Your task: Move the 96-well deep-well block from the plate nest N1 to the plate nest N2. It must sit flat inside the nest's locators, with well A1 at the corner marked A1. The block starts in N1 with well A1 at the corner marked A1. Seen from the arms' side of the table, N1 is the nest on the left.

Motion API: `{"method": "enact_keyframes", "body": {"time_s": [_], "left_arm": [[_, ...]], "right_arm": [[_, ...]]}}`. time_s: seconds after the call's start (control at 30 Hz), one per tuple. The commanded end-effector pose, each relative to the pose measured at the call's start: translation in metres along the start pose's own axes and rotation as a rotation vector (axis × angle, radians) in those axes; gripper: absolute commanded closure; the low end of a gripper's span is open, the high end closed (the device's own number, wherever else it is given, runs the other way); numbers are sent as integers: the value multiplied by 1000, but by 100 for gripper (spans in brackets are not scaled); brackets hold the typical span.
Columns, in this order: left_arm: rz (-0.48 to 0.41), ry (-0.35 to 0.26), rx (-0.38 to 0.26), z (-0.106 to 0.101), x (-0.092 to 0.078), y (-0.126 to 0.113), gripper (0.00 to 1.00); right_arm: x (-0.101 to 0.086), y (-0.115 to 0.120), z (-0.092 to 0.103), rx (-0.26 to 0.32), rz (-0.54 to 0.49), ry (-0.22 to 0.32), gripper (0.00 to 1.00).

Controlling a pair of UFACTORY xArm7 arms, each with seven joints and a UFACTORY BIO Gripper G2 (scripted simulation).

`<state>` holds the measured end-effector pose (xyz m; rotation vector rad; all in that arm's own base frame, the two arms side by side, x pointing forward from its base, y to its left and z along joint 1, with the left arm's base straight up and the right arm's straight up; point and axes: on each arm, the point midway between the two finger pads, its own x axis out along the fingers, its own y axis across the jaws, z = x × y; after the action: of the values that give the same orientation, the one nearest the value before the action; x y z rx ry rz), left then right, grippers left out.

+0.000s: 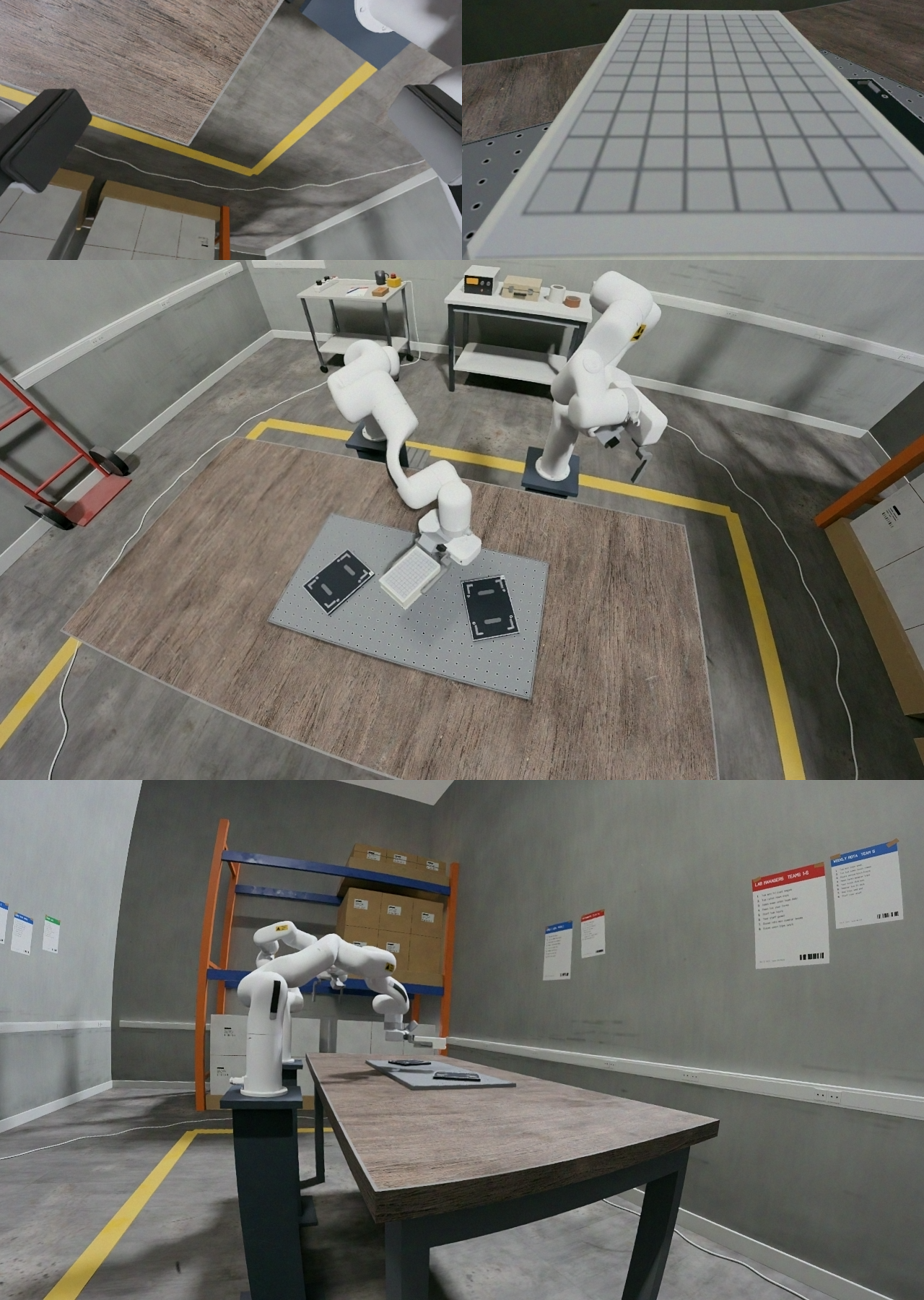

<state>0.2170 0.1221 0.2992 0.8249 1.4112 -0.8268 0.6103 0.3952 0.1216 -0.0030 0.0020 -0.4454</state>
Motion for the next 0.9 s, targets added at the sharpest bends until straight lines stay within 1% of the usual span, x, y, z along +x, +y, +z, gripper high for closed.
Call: {"method": "enact_keyframes", "body": {"time_s": [0.0, 0.27, 0.33, 0.83, 0.87], "left_arm": [[2, -1, 0, 0, -1, 0, 0], [2, -1, 0, 0, -1, 0, 0], [2, -1, 0, 0, -1, 0, 0], [2, -1, 0, 0, -1, 0, 0], [2, -1, 0, 0, -1, 0, 0]], "right_arm": [[9, -12, 3, 8, 1, -3, 100], [23, -35, 3, 8, 1, -3, 100], [23, -35, 3, 8, 1, -3, 100], [49, -77, 3, 8, 1, -4, 100], [49, -77, 3, 8, 1, -4, 100]]}}
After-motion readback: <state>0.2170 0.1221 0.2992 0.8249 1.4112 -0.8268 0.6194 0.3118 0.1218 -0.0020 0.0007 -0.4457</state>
